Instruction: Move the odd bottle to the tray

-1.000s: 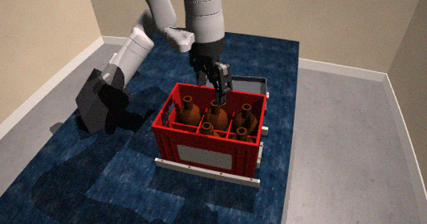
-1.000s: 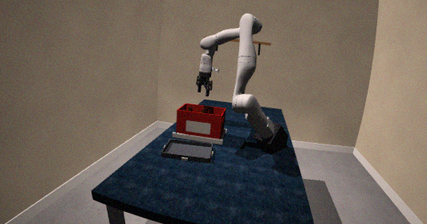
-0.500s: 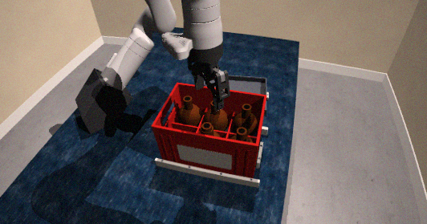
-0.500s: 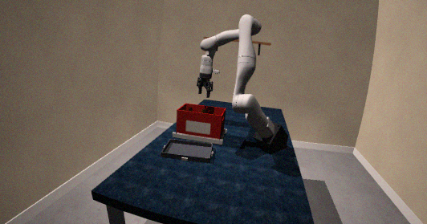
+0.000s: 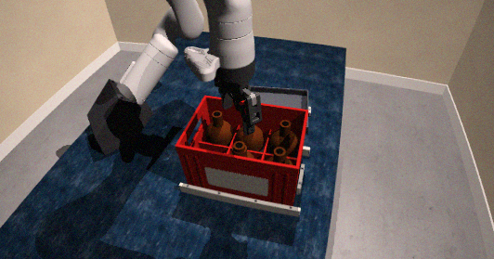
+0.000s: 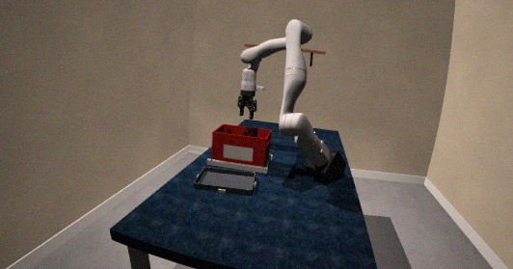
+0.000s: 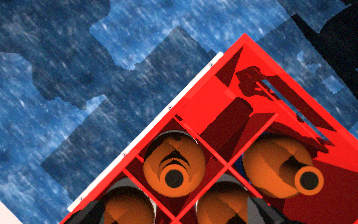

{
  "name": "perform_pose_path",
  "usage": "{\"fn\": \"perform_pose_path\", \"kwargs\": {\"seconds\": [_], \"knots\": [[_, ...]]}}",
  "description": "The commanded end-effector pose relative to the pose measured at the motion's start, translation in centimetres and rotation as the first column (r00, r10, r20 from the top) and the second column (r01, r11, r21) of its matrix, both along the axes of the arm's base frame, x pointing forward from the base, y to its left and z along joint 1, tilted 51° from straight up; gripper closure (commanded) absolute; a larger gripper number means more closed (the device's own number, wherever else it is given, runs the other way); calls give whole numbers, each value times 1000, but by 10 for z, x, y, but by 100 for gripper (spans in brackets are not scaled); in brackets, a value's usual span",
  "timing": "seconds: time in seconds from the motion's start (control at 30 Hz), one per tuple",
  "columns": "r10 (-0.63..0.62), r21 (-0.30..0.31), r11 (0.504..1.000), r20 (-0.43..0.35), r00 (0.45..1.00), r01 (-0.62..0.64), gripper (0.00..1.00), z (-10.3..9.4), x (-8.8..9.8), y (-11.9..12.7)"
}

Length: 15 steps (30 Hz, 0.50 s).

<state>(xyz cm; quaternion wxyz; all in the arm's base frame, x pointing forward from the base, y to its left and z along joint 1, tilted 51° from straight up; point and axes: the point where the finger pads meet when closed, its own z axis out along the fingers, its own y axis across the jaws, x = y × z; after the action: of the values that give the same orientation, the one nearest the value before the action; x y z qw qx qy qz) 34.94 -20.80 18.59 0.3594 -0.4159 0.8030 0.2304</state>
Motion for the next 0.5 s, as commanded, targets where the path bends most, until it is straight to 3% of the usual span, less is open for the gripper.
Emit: {"fn": "perform_pose_path", "kwargs": {"seconds": [0.0,0.07,0.1,0.47], "knots": [[1,1,1000,1,1000,-1,0,0,1,0],[1,1,1000,1,1000,-1,0,0,1,0],[1,1,1000,1,1000,-1,100,0,1,0],[1,1,1000,1,1000,-1,100,0,1,0]]}}
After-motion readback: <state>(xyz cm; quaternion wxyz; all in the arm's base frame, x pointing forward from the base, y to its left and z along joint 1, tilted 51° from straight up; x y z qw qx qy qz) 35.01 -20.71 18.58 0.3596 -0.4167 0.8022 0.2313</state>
